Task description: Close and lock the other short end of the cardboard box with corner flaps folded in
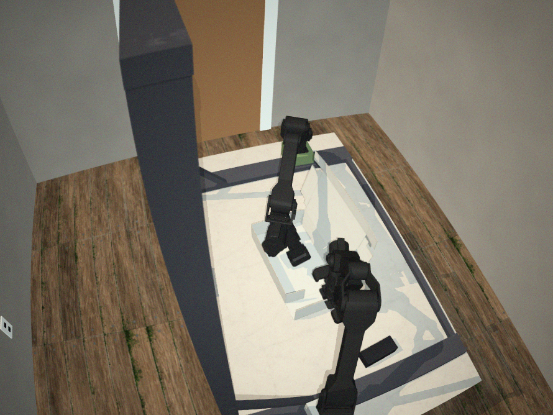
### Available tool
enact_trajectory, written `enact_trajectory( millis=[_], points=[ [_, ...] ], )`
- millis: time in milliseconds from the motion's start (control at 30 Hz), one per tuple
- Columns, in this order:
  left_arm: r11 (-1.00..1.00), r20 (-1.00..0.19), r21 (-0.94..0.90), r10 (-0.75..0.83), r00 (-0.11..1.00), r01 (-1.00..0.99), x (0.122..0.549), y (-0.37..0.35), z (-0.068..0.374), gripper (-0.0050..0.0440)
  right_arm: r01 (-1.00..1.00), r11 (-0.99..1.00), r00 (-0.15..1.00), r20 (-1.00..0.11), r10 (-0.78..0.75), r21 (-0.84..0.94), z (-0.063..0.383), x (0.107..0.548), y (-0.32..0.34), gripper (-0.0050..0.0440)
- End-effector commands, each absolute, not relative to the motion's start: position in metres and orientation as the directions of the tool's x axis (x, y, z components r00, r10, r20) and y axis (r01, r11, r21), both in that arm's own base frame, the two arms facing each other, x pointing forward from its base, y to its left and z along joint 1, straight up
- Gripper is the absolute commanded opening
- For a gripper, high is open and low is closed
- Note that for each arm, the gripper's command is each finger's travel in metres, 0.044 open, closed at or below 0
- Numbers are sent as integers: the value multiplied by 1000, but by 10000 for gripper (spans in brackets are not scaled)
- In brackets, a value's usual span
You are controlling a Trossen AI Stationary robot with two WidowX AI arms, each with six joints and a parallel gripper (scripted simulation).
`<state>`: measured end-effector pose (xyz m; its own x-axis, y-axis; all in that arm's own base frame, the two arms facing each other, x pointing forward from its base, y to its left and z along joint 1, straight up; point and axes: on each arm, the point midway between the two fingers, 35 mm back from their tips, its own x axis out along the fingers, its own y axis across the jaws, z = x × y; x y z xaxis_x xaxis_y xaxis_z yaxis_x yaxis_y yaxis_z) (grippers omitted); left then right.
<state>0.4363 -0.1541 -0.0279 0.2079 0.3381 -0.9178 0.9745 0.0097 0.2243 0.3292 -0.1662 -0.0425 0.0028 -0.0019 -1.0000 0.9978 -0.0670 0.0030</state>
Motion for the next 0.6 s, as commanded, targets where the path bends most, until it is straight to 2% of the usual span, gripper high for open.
enact_trajectory(
  millis=[0, 567],
  points=[
    [12, -926, 202, 329, 187, 979, 435, -155, -42, 104, 996, -74, 41, -999, -19, 42, -33, 336, -170, 3],
    [12, -926, 203, 329, 188, 979, 435, -155, -41, 104, 996, -75, 43, -999, -20, 45, -16, 335, -166, 3]
  ],
)
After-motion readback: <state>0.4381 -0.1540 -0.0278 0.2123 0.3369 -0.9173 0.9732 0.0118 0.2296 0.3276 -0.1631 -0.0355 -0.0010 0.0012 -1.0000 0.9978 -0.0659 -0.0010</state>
